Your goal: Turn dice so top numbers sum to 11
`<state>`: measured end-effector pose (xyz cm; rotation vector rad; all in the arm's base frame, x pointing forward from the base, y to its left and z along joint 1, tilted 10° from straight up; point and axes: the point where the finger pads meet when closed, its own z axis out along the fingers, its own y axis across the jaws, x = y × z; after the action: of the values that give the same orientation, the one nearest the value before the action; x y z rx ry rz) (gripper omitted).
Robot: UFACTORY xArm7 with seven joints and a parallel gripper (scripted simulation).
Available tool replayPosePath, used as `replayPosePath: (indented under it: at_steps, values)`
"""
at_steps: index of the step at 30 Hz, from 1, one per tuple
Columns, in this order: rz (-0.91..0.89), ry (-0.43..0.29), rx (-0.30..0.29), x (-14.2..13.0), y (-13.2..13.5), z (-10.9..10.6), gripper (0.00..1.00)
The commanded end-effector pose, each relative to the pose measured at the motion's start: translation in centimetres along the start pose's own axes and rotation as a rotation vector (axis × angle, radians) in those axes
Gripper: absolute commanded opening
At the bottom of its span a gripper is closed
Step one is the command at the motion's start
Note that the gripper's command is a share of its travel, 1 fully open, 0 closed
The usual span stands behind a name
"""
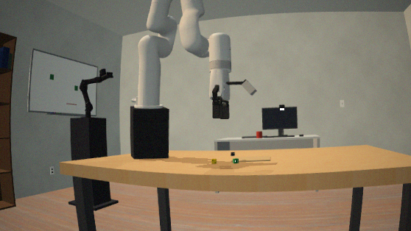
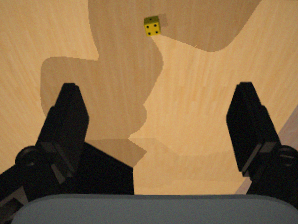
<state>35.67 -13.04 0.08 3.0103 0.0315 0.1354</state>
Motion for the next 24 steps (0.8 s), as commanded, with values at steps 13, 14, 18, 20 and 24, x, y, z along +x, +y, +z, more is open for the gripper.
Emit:
replayPosePath:
  at_steps: [13,14,18,20,24]
  values:
    - [0.009,0.015,-0.007,0.0,0.1,-0.1,1.0]
    - [0.009,0.015,-0.007,0.0,0.1,-0.1,1.0]
    - [0.009,0.016,-0.006,0.1,0.1,0.1,1.0]
    - [0.008,0.016,-0.004,0.1,0.1,0.6,1.0]
    - [0.008,0.016,-0.004,0.1,0.1,1.6,1.0]
